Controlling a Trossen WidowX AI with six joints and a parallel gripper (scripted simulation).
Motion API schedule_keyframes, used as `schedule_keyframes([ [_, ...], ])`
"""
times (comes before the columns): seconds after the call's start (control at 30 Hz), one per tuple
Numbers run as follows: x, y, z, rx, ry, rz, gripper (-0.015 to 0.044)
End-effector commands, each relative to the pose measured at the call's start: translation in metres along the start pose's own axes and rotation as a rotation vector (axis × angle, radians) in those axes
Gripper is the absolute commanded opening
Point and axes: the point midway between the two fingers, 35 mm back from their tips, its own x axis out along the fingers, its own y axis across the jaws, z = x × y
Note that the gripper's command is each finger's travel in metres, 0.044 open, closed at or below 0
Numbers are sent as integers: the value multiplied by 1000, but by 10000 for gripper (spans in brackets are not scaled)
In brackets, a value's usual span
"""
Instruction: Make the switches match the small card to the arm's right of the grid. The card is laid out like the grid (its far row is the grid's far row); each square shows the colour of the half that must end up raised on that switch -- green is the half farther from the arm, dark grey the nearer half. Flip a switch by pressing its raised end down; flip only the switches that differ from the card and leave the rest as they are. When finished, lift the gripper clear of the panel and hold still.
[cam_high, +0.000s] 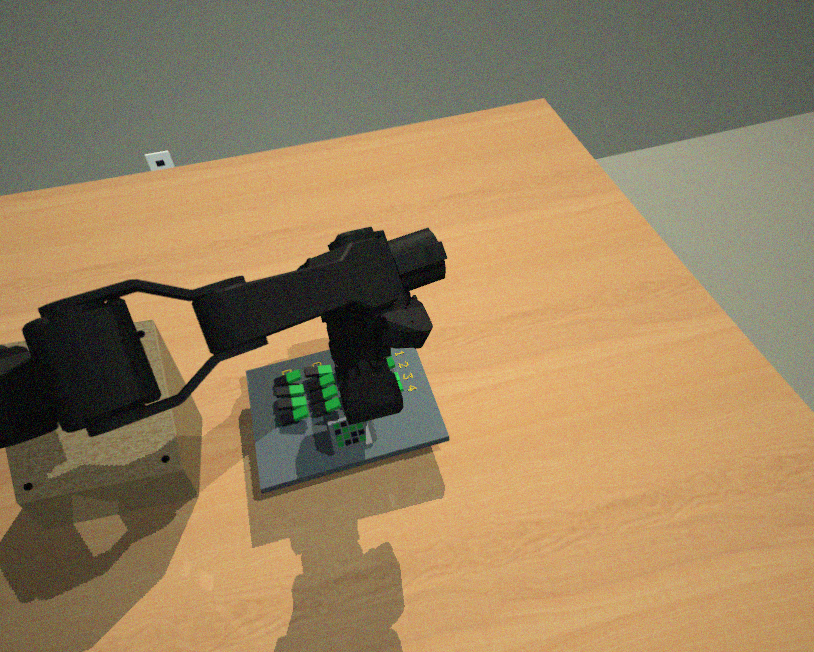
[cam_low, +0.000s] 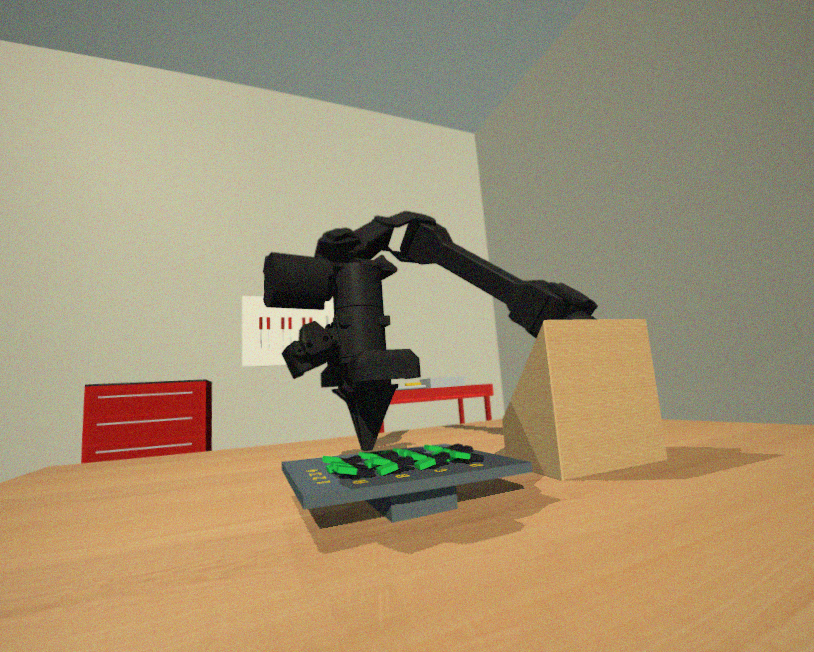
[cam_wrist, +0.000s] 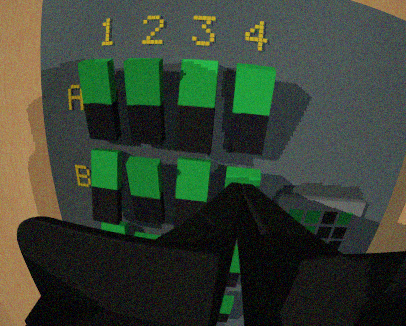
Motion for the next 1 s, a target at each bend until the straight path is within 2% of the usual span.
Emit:
schedule_keyframes([
  [0.0, 0, 0, 0, -2, -1, -4, 0],
  [0.97, 4, 0, 0, -2, -1, -4, 0],
])
